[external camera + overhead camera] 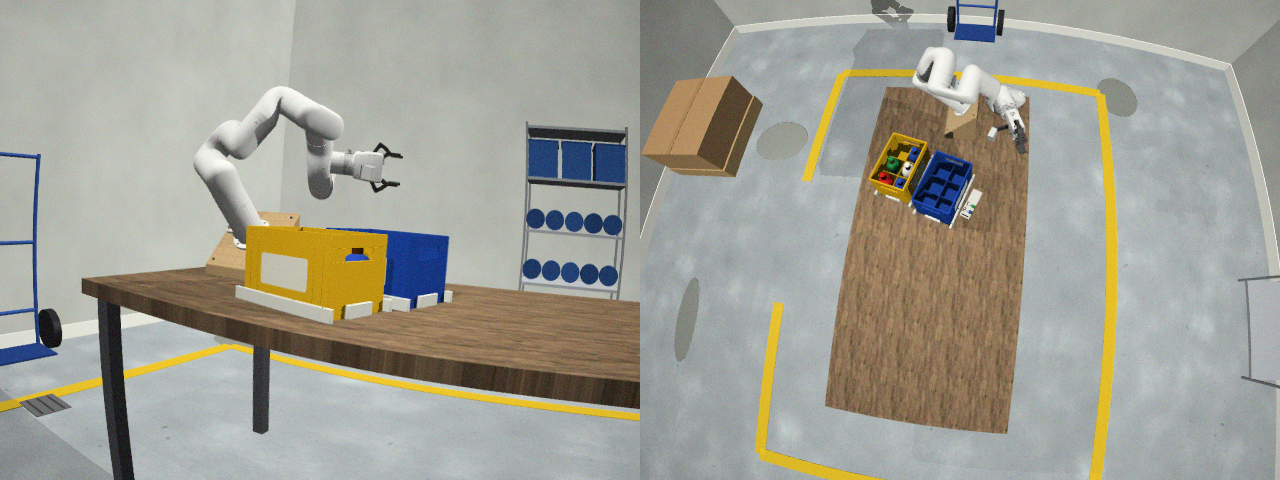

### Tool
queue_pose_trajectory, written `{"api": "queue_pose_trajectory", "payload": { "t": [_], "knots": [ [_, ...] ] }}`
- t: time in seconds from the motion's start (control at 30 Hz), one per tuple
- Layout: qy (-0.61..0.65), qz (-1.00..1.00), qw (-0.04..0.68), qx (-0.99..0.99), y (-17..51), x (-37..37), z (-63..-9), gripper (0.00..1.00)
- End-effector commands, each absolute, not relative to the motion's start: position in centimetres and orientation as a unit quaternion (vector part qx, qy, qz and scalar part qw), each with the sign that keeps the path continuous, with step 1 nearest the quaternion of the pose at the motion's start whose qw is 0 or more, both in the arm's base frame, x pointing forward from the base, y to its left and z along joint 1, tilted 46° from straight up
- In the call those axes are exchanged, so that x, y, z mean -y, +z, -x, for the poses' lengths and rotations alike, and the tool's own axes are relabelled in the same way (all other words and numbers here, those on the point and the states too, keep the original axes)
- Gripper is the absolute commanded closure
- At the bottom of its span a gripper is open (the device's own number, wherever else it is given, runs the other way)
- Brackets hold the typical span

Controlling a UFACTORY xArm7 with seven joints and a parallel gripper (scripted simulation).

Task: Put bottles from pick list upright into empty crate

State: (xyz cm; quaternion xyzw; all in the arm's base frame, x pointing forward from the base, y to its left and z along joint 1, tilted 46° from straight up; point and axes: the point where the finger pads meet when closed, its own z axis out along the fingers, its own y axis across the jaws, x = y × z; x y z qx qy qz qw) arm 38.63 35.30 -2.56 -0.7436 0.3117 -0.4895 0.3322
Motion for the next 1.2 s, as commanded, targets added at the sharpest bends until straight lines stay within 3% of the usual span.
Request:
{"api": "queue_pose_trajectory", "payload": {
  "t": [0.0, 0.53, 0.57, 1.17],
  "knots": [
    [-0.489, 0.743, 0.334, -0.312, -2.4, -35.5, -38.6, 0.0],
    [-0.489, 0.743, 0.334, -0.312, -2.4, -35.5, -38.6, 0.0],
    [-0.484, 0.753, 0.325, -0.305, -2.6, -35.7, -38.2, 0.35],
    [-0.38, 0.804, 0.341, -0.306, -6.5, -40.6, -38.5, 0.35]
  ]
}}
